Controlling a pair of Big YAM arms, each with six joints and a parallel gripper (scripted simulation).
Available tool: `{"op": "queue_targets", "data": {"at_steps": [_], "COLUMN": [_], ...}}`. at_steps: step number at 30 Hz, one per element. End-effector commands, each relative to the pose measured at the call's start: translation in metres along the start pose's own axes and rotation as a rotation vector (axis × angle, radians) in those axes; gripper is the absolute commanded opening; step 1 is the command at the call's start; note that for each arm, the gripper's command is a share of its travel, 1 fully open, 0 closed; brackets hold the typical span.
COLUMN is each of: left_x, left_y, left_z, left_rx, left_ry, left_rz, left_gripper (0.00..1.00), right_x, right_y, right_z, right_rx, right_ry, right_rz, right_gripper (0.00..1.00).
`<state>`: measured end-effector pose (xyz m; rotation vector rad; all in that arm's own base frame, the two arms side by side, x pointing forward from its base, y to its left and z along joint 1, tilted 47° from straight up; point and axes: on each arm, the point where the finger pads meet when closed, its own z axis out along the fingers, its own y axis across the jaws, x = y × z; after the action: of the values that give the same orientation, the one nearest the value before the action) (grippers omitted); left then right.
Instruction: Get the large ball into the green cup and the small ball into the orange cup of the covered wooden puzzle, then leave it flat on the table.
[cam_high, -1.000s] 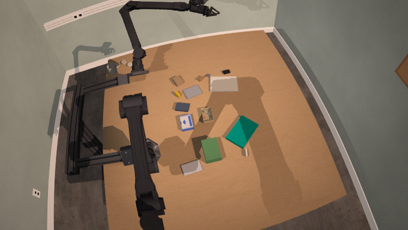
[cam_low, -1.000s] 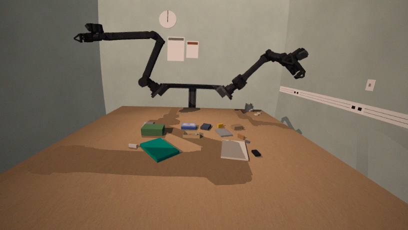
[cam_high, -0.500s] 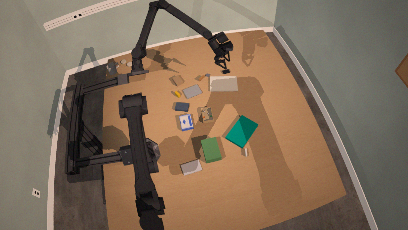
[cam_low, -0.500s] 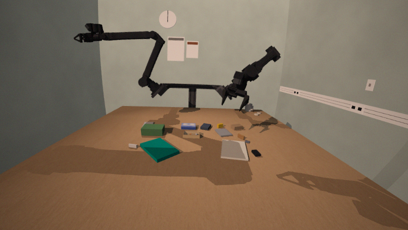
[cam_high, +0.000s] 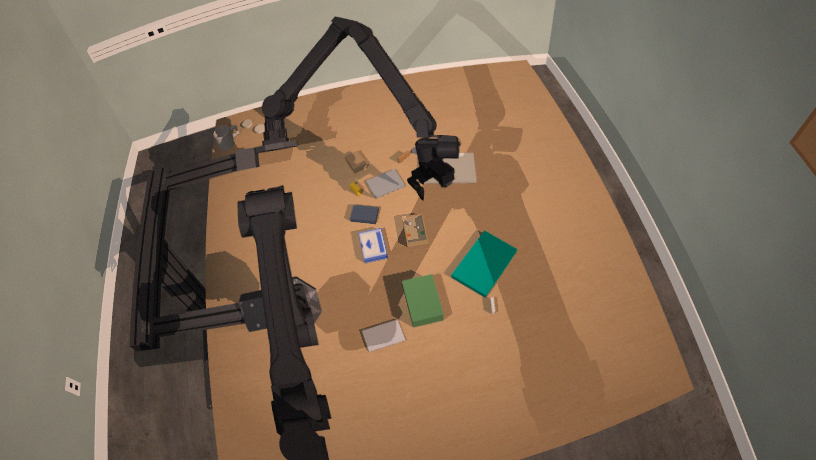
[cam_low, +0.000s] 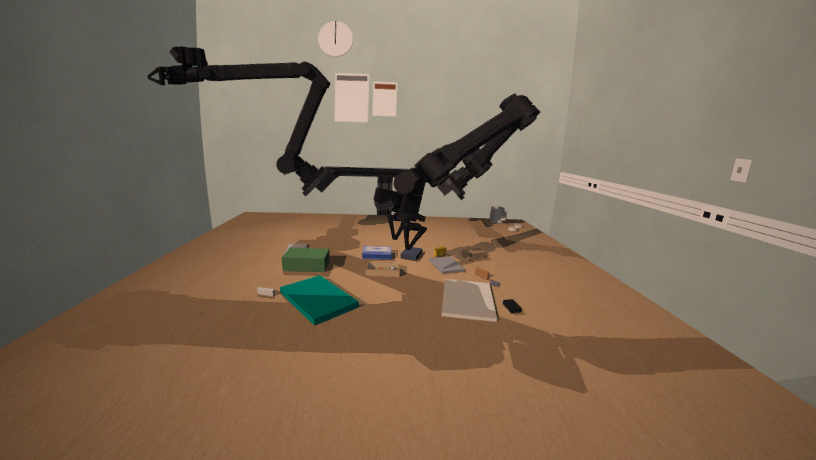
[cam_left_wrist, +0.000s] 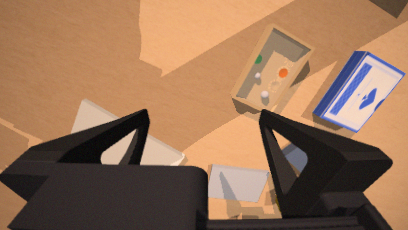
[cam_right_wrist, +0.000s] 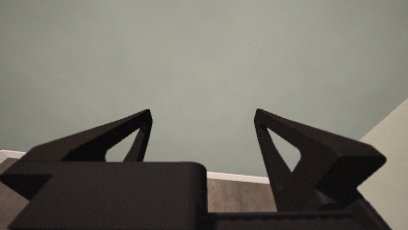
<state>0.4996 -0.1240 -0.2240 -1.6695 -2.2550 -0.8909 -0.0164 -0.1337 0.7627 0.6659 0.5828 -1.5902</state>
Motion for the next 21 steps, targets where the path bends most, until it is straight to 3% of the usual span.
{"op": "queue_targets", "data": {"at_steps": [1, 14, 21], "left_x": [-0.025, -0.023, -0.026], "left_y": [-0.025, -0.085, -0.077], "left_z": [0.007, 0.046, 0.037], "left_rx": [0.000, 0.034, 0.018], "left_ry": [0.046, 0.174, 0.172], "left_rz": [0.187, 0.419, 0.427], "left_gripper": [1.00, 1.00, 1.00], "right_x": [-0.008, -0.008, -0.008], "right_y": [-0.001, -0.001, -0.001], "right_z": [-0.007, -0.007, -0.007], "right_rx": [0.002, 0.002, 0.002], "right_ry": [-0.012, -0.012, -0.012], "right_rz": [-0.010, -0.010, -0.010], "right_gripper": [1.00, 1.00, 1.00]}}
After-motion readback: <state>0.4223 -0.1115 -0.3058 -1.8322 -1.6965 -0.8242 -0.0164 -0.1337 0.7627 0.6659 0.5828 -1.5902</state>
